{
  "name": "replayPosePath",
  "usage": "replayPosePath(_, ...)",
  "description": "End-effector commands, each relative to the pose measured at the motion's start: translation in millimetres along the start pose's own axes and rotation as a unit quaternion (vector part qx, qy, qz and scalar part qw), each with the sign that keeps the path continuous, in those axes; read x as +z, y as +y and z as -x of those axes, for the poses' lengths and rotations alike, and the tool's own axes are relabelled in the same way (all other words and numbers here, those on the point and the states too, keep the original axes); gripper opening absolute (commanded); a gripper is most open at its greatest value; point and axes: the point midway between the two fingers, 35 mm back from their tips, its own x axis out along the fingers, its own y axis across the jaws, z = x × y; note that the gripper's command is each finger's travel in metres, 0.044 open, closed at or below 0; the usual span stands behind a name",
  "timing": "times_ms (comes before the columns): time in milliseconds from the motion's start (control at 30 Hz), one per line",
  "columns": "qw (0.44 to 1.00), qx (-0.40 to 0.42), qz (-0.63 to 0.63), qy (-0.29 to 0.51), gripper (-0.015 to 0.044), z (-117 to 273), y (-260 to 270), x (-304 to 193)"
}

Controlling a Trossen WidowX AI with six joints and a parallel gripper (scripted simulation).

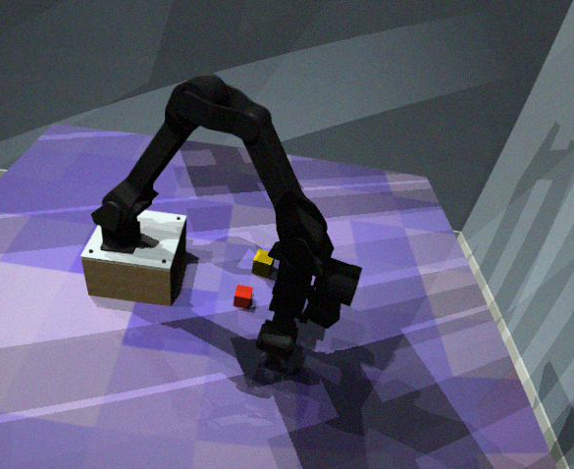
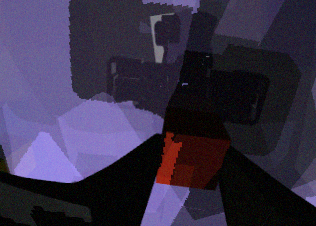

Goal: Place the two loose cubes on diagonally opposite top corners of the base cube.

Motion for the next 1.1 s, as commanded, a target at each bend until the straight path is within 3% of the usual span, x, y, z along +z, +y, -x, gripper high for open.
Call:
replayPosePath(0, 1.000, 0.002, -0.002, 0.005, 0.0105, -3.1, 0.6, -2.4)
replayPosePath(1067, 1.000, 0.002, -0.002, 0.005, 0.0105, 95.1, -0.9, 0.9)
